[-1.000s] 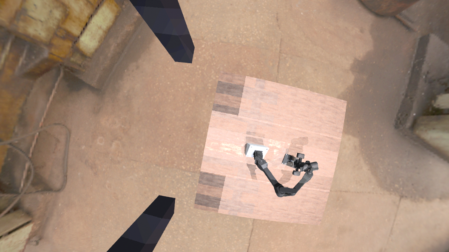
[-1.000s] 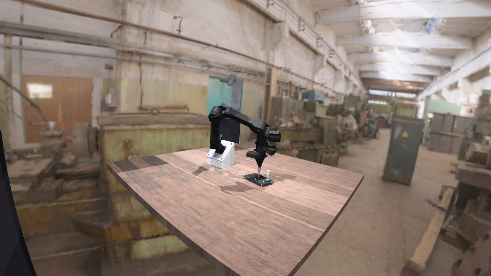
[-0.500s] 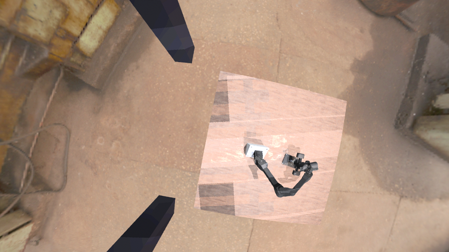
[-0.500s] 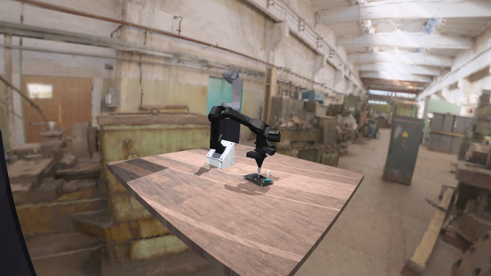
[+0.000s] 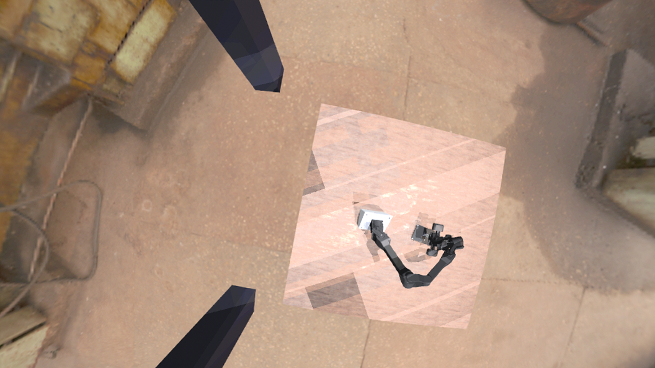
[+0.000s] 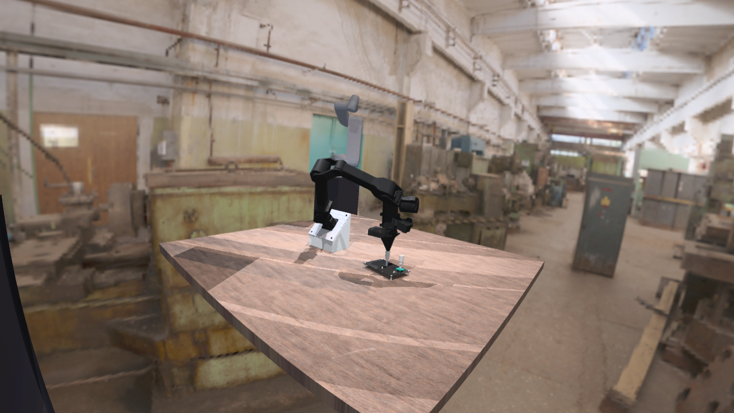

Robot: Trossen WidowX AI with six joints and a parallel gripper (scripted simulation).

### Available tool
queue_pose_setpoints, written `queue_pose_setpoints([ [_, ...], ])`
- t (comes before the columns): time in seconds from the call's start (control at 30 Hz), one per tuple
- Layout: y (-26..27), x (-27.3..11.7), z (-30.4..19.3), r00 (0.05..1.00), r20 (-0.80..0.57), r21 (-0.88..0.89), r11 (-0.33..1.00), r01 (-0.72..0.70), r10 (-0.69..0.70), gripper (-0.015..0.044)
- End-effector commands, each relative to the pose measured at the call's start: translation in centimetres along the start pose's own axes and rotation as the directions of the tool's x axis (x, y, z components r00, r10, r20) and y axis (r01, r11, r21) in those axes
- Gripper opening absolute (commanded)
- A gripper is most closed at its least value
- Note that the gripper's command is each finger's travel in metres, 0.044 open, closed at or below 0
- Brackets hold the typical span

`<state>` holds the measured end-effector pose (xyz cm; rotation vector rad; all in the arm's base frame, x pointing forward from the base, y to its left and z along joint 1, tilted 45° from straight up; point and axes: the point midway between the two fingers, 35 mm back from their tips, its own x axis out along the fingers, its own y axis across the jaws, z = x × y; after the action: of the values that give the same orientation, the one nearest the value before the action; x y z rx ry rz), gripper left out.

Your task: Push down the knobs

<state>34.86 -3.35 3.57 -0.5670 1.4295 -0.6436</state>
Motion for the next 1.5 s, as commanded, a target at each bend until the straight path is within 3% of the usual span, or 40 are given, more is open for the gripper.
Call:
queue_pose_setpoints([
  [0.0,-0.4,2.5,0.1,0.999,-0.031,0.026,1.000,0.010,-0.009,0.0000],
  [1.47,-0.4,3.8,0.1,0.999,-0.031,0.026,1.000,0.010,-0.009,0.0000],
])
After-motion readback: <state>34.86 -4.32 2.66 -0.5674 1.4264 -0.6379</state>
